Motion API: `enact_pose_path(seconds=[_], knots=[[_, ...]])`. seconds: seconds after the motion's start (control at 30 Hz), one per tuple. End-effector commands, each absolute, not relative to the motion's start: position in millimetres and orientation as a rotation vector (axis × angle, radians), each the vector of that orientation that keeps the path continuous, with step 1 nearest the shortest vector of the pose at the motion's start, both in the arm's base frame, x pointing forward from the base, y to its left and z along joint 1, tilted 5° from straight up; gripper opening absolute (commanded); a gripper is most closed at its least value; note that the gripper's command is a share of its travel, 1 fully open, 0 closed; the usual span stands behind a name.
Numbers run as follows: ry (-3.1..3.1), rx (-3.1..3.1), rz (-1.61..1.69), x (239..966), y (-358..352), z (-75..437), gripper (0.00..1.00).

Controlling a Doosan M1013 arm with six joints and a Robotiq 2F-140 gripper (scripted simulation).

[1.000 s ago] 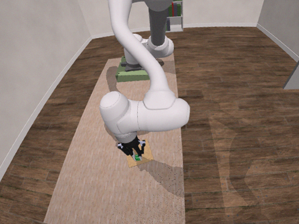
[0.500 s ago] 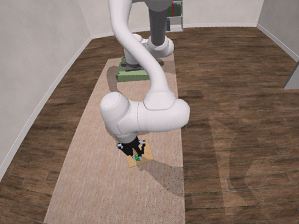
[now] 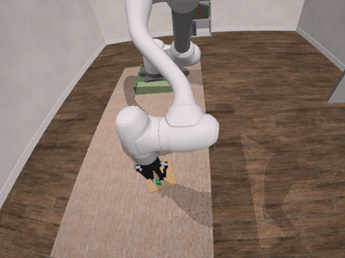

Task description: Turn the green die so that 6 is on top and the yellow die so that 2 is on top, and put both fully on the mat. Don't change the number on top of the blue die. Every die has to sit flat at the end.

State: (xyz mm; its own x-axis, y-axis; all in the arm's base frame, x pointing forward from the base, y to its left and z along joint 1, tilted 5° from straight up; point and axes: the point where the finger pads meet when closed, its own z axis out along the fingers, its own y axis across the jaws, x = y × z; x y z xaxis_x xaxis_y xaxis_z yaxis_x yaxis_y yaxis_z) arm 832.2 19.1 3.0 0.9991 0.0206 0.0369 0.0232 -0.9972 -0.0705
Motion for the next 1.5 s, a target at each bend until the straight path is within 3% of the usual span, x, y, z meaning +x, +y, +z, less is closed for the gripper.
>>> enact_pose_path(seconds=[0.0,0.57,1.07,1.47], knots=[[-0.034,-3.070,-0.056,832.2,19.1,3.2,0.21],[-0.034,-3.070,-0.056,832.2,19.1,3.2,0.21],[-0.034,-3.070,-0.056,832.2,19.1,3.2,0.32],[-0.034,-3.070,-0.056,832.2,19.1,3.9,0.32]])
